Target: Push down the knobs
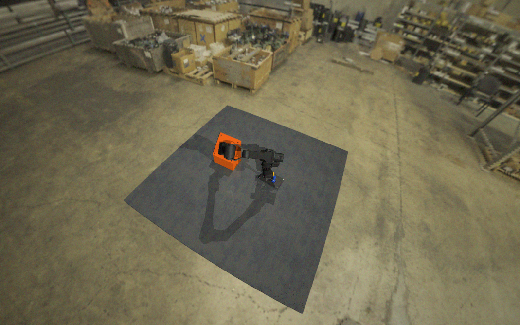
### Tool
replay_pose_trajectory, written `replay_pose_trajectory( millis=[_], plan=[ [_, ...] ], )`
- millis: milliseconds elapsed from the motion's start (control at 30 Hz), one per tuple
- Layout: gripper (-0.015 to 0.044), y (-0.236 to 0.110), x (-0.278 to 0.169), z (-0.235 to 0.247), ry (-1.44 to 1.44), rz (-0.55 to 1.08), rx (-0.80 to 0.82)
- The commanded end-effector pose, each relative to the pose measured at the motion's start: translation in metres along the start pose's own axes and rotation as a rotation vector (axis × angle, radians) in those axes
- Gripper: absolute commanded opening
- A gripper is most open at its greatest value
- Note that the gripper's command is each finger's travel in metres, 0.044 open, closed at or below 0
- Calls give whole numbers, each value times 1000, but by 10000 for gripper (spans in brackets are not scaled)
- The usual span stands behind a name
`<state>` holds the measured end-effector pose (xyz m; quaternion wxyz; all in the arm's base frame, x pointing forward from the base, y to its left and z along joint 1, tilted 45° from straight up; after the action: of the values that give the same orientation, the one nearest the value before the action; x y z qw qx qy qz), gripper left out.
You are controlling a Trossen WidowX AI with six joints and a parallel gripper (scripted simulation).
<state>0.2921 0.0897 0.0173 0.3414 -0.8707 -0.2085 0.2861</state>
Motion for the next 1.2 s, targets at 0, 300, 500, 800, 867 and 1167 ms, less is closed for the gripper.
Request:
replay_pose_trajectory(
  millis=[0, 300, 500, 800, 867, 1167],
  plan=[
    [0, 13, 1, -3, 25, 15, 2],
    [0, 14, 1, -3, 25, 15, 2],
    [0, 13, 1, -3, 25, 15, 2],
    [0, 0, 2, -3, 25, 15, 3],
    [0, -4, 2, -3, 25, 14, 3],
    [0, -18, 2, -3, 25, 14, 4]
  ],
)
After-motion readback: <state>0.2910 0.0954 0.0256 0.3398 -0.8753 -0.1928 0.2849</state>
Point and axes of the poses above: the point midway between the two fingers, 35 mm back from their tips, its own y axis out along the fingers, its own z axis across the jaws, x = y × z, the point moved 9 cm from there along -y, back along the fingers, and after that the axes turned 3 degrees about y, right-handed, at the moved point
